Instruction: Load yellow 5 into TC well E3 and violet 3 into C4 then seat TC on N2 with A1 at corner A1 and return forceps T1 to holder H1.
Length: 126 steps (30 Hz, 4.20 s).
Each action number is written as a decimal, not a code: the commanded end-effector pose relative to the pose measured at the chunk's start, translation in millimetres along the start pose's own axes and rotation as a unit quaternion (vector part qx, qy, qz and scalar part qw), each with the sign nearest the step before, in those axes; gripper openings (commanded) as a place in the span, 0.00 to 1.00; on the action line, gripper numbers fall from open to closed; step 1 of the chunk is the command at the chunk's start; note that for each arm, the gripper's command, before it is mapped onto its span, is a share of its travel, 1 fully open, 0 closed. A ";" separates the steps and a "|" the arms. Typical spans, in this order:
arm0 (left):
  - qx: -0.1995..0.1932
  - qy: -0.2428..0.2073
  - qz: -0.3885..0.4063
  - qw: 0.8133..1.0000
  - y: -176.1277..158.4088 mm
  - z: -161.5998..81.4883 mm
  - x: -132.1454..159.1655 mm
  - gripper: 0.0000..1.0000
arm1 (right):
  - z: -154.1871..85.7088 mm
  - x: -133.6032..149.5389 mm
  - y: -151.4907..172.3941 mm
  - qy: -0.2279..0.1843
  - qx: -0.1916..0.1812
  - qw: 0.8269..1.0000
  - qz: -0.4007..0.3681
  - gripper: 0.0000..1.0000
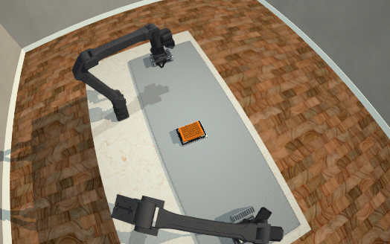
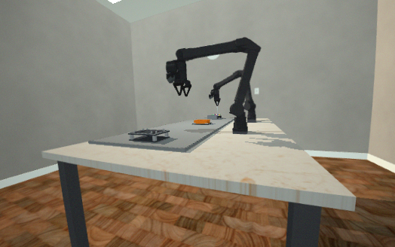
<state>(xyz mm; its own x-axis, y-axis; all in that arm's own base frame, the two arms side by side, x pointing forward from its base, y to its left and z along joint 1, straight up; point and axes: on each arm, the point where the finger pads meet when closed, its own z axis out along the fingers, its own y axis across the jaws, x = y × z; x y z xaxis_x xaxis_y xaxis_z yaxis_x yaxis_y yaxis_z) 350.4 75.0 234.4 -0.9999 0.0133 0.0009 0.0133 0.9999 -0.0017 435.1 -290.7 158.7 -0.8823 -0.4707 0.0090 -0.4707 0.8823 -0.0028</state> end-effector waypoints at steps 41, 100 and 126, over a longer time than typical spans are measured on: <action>-0.005 -0.018 0.000 1.000 1.9 -14.0 -8.9 1.00 | -16.6 23.3 -10.8 -0.007 0.024 0.988 -0.153 0.07; -0.005 -0.018 0.000 1.000 1.9 -14.0 -8.9 1.00 | 13.2 21.7 -13.0 -0.003 0.009 0.988 -0.153 0.10; -0.005 -0.018 0.000 1.000 1.9 -14.0 -8.9 1.00 | 20.5 22.4 -11.4 -0.003 0.007 0.988 -0.153 0.11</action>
<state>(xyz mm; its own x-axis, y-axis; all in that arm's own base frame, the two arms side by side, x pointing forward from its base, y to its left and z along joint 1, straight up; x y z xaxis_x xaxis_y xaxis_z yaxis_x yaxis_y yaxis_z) 350.4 75.0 234.4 -0.9999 0.0133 0.0009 0.0133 0.9999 -0.0017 415.1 -310.5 142.2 -0.7076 -0.7065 0.0107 -0.7066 0.7076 -0.0050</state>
